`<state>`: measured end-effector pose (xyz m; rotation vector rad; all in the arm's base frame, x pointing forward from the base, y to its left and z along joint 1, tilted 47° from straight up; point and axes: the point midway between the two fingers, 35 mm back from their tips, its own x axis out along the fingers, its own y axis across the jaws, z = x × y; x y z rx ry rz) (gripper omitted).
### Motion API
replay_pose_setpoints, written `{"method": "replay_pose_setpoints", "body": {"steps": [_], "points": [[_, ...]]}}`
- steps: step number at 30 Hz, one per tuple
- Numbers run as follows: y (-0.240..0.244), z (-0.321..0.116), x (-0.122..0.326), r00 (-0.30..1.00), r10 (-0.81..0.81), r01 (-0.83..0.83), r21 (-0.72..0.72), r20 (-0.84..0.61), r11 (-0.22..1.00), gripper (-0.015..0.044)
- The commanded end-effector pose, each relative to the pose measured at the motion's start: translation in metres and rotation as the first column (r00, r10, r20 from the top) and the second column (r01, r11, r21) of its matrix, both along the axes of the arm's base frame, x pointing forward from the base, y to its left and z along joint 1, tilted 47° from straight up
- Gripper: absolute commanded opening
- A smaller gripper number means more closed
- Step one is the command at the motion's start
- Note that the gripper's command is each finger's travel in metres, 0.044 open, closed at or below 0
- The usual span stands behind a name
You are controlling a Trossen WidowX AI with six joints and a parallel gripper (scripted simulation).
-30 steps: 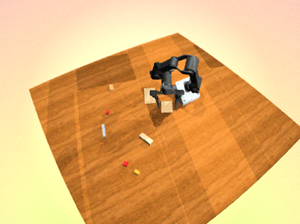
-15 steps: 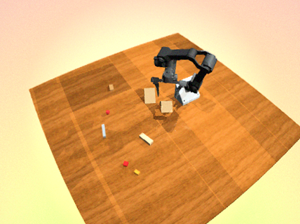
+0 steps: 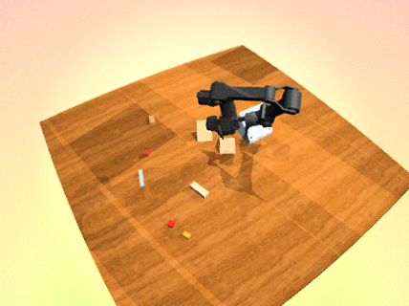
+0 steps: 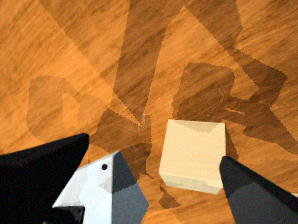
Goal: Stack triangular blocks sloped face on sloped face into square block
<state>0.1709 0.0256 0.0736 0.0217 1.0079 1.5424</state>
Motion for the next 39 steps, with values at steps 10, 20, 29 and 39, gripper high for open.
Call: {"method": "replay_pose_setpoints", "body": {"steps": [10, 20, 29, 39], "points": [[0.036, 0.009, 0.022, 0.93, 0.36, -0.315, -0.656, -0.07, 0.686, 0.044], [0.047, 0.014, 0.031, 0.93, 0.367, -0.269, -0.745, -0.035, 0.61, 0.044], [0.051, -0.044, 0.014, 0.93, 0.367, -0.27, -0.745, -0.036, 0.61, 0.044], [0.05, -0.079, -0.004, 0.93, 0.367, -0.271, -0.745, -0.038, 0.61, 0.044]]}}
